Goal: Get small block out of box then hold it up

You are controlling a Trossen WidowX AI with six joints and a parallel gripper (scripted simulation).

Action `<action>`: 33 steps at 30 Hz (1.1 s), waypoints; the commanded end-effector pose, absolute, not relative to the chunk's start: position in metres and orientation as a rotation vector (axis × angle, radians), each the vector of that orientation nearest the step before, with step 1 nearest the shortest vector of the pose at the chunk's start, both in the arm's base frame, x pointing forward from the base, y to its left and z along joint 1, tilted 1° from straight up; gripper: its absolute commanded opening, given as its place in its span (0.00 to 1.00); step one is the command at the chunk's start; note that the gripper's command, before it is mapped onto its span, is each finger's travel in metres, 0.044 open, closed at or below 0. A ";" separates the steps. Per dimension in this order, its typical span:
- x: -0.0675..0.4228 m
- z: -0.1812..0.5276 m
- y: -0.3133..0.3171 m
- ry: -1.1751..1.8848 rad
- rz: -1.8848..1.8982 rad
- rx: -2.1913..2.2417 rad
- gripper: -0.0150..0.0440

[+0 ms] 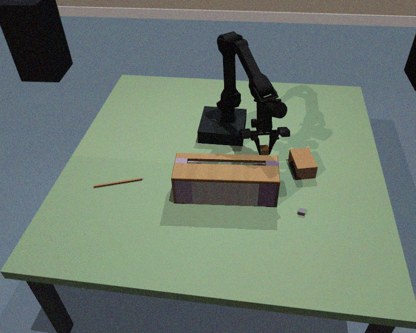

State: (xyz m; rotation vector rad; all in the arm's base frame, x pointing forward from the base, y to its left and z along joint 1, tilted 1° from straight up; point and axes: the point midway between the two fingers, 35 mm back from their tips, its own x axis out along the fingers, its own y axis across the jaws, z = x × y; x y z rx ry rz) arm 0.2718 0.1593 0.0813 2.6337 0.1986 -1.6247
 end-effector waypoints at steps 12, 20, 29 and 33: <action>0.245 0.130 0.133 0.471 -1.481 2.540 0.25; 0.227 0.150 0.119 0.596 -1.383 2.488 0.25; 0.226 0.151 0.118 0.606 -1.374 2.483 0.25; 0.226 0.151 0.118 0.606 -1.374 2.483 0.25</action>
